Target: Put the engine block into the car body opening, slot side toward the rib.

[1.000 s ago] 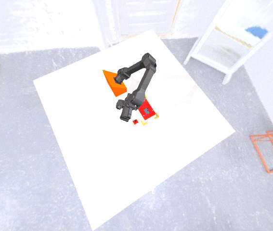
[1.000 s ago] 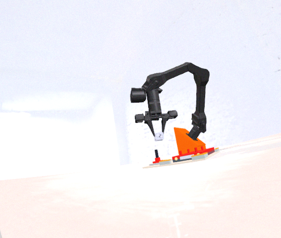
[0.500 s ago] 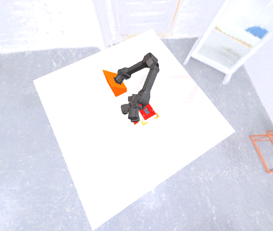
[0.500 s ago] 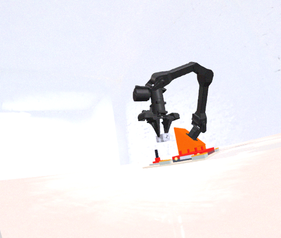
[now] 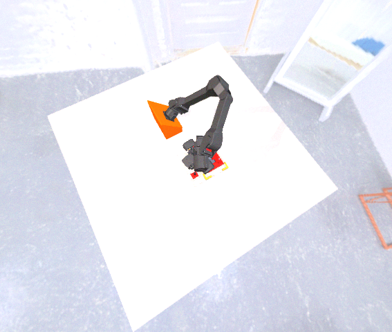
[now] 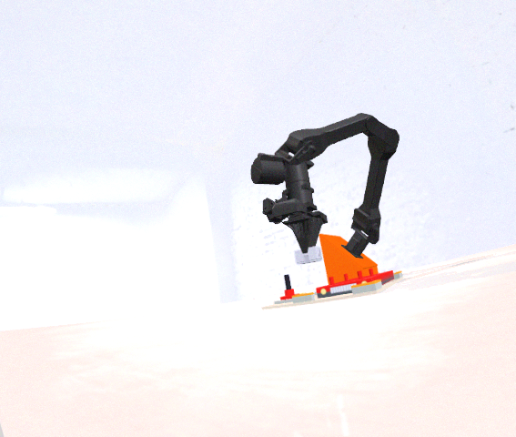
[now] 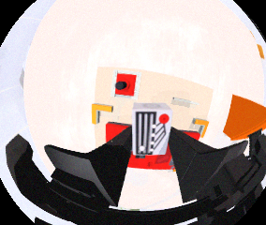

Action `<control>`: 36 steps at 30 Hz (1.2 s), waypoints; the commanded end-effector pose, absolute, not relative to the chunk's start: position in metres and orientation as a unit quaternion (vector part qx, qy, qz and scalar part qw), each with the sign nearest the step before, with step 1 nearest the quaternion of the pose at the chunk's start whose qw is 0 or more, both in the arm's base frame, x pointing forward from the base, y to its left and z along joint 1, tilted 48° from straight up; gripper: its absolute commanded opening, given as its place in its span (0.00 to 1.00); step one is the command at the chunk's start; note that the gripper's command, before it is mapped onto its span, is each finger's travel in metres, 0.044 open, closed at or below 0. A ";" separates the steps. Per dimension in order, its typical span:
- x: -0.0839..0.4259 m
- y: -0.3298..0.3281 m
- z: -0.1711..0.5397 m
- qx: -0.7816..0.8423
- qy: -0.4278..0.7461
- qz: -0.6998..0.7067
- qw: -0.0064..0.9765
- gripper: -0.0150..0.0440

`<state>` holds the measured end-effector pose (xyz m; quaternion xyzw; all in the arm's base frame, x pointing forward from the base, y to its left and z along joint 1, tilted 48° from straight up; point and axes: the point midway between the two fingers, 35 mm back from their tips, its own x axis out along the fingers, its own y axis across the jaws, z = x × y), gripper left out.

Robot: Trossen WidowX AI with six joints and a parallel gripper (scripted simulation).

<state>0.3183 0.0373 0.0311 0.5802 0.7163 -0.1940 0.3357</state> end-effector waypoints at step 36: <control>0.316 0.116 0.072 0.265 0.680 0.305 0.611 0.25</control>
